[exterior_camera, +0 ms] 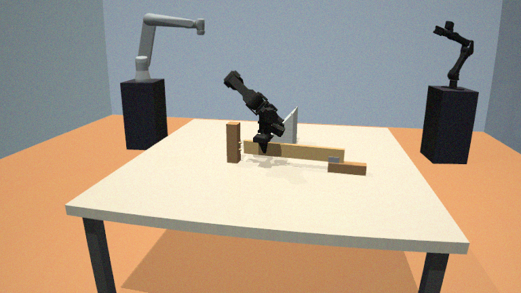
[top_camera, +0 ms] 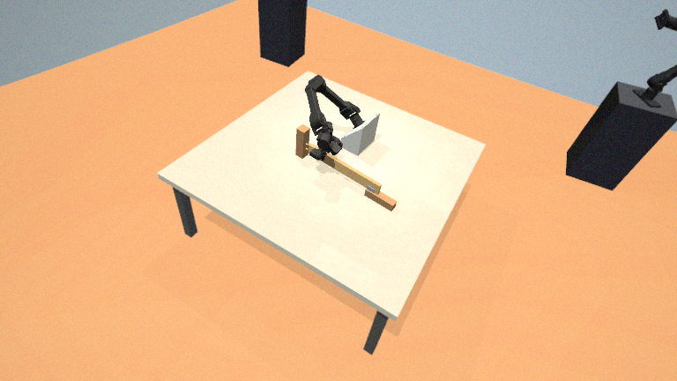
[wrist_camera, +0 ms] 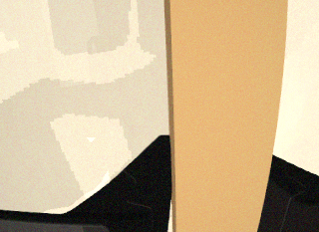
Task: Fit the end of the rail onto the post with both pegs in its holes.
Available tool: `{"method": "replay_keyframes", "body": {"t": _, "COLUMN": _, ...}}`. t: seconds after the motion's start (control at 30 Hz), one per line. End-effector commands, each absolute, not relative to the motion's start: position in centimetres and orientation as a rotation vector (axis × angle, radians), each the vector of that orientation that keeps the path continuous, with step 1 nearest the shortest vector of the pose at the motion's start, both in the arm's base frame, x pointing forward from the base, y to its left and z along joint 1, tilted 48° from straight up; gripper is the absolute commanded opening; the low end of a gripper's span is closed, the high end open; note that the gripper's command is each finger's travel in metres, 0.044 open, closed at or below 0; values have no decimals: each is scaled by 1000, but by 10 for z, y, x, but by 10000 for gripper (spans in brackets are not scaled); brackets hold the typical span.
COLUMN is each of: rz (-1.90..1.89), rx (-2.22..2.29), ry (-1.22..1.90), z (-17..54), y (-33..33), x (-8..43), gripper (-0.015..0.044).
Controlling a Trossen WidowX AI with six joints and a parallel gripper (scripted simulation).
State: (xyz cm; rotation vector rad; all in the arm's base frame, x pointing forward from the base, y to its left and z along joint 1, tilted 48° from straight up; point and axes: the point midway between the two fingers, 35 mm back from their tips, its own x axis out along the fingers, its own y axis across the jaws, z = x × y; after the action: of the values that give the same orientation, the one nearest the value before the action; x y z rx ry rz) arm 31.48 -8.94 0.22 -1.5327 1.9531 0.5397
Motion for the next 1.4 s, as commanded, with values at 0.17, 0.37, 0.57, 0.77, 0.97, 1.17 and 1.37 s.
{"method": "replay_keyframes", "body": {"t": 0.17, "rz": 543, "rx": -1537, "ry": 1949, "z": 5, "y": -91, "x": 315, "gripper": 0}}
{"method": "replay_keyframes", "body": {"t": 0.37, "rz": 543, "rx": -1537, "ry": 1949, "z": 6, "y": -92, "x": 314, "gripper": 0}}
{"method": "replay_keyframes", "body": {"t": 0.57, "rz": 543, "rx": -1537, "ry": 1949, "z": 8, "y": -94, "x": 314, "gripper": 0}}
{"method": "replay_keyframes", "body": {"t": 0.77, "rz": 543, "rx": -1537, "ry": 1949, "z": 9, "y": -94, "x": 314, "gripper": 0}}
{"method": "replay_keyframes", "body": {"t": 0.97, "rz": 543, "rx": -1537, "ry": 1949, "z": 11, "y": -95, "x": 313, "gripper": 0}}
{"method": "replay_keyframes", "body": {"t": 1.17, "rz": 543, "rx": -1537, "ry": 1949, "z": 12, "y": -97, "x": 313, "gripper": 0}}
{"method": "replay_keyframes", "body": {"t": 1.37, "rz": 542, "rx": -1537, "ry": 1949, "z": 14, "y": -98, "x": 312, "gripper": 0}}
